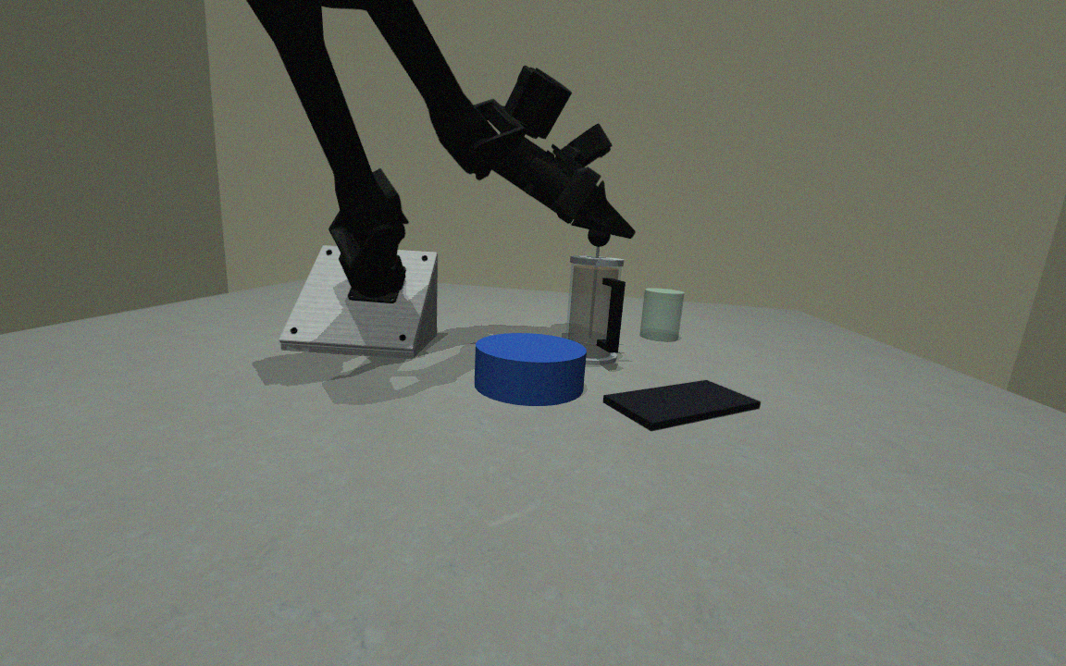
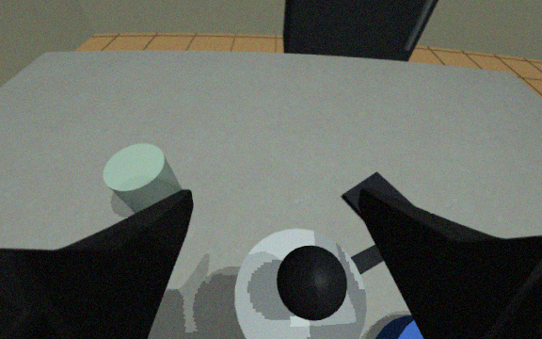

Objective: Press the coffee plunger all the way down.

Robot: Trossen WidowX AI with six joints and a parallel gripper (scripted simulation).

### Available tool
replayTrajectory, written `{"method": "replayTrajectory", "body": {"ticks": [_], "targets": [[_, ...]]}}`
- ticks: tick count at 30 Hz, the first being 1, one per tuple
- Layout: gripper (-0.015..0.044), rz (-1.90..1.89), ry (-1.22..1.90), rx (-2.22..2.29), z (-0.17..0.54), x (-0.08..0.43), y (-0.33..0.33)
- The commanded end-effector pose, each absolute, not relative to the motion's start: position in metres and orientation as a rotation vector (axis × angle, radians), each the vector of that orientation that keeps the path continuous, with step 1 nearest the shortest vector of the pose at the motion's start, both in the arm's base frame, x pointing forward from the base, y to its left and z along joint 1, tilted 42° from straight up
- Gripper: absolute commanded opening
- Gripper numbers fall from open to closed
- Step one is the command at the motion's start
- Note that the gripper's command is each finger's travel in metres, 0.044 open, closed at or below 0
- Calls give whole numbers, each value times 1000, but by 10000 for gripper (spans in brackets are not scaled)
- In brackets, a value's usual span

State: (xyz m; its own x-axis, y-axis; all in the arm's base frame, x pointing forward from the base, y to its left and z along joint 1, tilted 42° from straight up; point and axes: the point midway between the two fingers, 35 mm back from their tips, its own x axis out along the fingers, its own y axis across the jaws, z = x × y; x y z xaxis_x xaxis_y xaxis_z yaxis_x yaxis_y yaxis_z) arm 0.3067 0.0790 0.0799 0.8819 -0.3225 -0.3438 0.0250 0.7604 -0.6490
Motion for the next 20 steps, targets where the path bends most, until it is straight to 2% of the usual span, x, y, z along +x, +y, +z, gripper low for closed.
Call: {"method": "replayTrajectory", "body": {"ticks": [1, 11, 20], "targets": [[440, -188, 463, -682, 84, 307, 84], [440, -198, 476, -693, 144, 273, 122], [440, -198, 475, -694, 145, 272, 122]]}}
